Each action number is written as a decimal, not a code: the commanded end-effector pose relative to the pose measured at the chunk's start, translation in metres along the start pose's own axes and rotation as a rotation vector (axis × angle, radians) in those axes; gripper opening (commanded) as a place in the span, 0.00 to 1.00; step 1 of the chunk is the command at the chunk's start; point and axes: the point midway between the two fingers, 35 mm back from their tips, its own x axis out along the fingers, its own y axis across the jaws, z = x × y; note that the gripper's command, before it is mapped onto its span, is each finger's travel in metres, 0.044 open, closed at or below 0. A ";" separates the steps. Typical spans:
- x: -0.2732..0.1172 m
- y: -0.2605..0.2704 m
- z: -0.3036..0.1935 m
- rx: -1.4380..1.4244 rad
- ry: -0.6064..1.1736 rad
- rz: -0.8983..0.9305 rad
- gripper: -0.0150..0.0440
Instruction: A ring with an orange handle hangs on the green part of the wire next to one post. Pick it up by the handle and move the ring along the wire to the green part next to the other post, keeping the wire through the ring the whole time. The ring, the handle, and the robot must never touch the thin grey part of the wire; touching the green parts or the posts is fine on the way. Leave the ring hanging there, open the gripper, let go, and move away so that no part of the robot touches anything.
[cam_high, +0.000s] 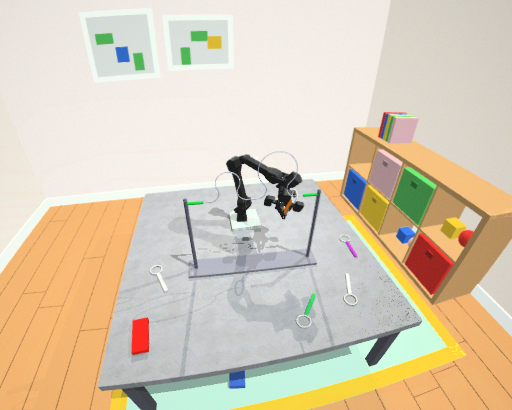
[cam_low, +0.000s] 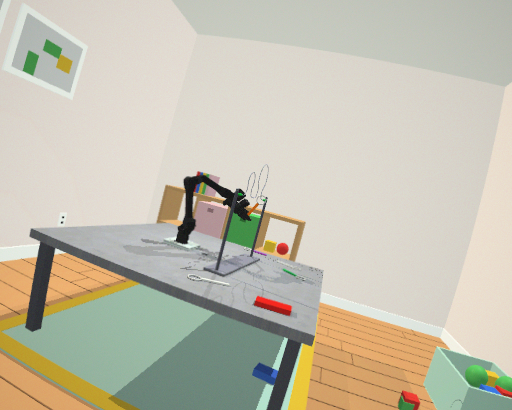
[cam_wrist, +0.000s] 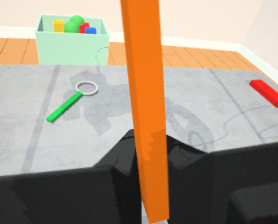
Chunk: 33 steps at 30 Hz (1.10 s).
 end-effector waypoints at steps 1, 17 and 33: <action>-0.002 0.010 0.003 0.057 0.003 0.026 0.00; -0.008 0.039 0.007 0.157 0.015 0.073 0.00; -0.012 0.056 0.010 0.169 0.016 0.078 0.00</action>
